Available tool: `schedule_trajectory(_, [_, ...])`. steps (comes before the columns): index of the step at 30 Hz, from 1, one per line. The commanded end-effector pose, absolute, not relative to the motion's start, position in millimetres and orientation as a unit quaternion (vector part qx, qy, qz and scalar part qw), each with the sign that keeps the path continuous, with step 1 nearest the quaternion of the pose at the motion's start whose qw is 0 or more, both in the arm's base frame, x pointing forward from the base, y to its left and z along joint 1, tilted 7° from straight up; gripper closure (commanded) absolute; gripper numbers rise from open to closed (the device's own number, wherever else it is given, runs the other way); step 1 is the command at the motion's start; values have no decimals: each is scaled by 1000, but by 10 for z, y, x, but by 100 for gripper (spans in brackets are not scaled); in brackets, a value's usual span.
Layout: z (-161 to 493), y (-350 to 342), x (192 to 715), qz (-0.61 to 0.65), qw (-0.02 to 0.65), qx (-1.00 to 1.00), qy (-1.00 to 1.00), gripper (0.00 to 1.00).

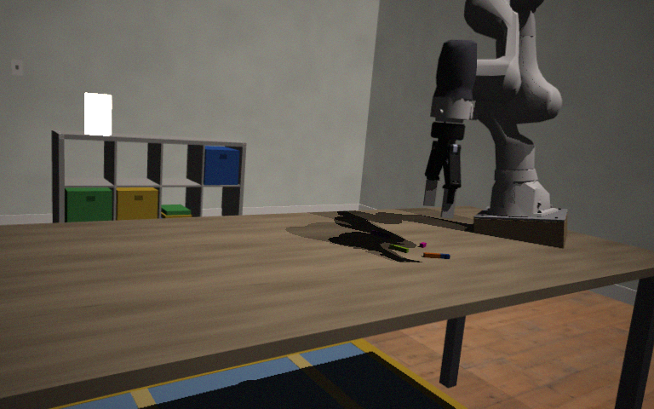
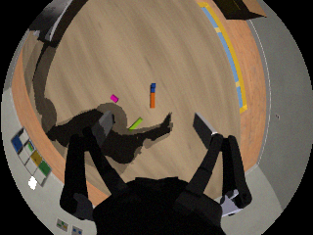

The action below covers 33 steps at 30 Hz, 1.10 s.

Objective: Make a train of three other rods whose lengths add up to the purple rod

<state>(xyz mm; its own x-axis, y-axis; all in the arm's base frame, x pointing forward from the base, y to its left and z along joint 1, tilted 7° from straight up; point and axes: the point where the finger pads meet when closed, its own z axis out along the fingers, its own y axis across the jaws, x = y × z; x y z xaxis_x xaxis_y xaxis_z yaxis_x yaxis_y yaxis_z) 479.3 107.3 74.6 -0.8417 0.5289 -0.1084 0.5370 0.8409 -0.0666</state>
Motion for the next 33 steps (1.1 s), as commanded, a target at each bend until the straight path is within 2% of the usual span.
schedule_trajectory(1, [760, 1087, 4794, -47, 42, 273, 960, 0])
schedule_trajectory(13, [817, 1094, 4791, -47, 43, 273, 960, 0])
schedule_trajectory(33, [1471, 1168, 4754, -47, 43, 273, 960, 0])
